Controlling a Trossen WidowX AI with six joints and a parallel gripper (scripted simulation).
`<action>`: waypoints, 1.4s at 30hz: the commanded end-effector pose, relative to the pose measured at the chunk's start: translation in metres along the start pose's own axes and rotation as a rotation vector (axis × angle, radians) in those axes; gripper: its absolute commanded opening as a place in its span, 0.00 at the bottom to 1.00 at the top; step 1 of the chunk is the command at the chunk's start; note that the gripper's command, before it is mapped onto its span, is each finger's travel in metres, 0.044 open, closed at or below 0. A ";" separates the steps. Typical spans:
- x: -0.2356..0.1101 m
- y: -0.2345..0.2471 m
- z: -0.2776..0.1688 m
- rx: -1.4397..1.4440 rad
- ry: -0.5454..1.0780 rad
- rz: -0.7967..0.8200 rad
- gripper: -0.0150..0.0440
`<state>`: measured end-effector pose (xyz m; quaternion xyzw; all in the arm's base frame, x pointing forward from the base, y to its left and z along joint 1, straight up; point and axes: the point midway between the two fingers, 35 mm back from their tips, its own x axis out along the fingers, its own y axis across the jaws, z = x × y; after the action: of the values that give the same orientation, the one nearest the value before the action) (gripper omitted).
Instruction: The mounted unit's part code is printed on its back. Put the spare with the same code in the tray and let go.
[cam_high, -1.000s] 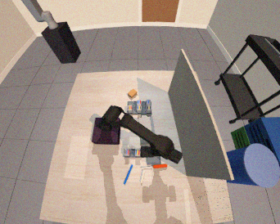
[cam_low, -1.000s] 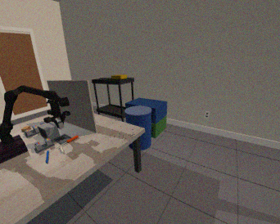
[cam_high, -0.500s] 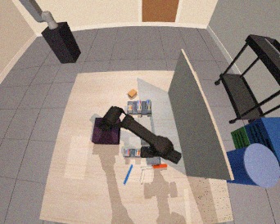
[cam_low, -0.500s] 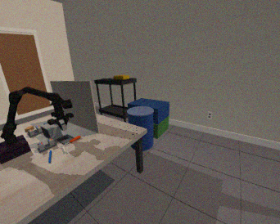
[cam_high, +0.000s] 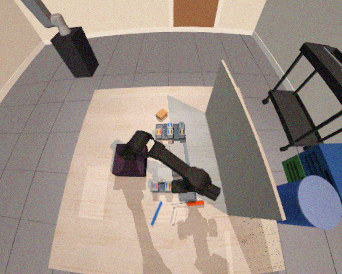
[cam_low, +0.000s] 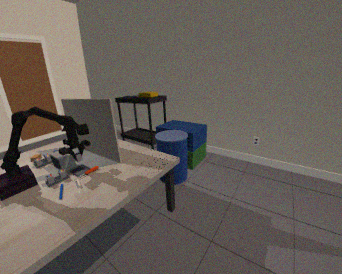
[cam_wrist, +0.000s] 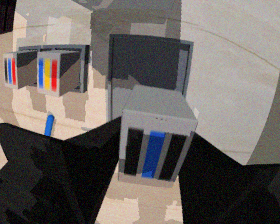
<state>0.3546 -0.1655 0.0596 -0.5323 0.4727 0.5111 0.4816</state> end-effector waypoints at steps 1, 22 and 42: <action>0.003 0.000 -0.001 -0.004 0.004 0.001 0.25; 0.023 0.001 0.000 -0.004 0.004 0.001 0.25; 0.042 0.003 0.001 -0.004 0.004 0.001 0.25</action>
<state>0.3526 -0.1646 0.0199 -0.5323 0.4727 0.5112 0.4815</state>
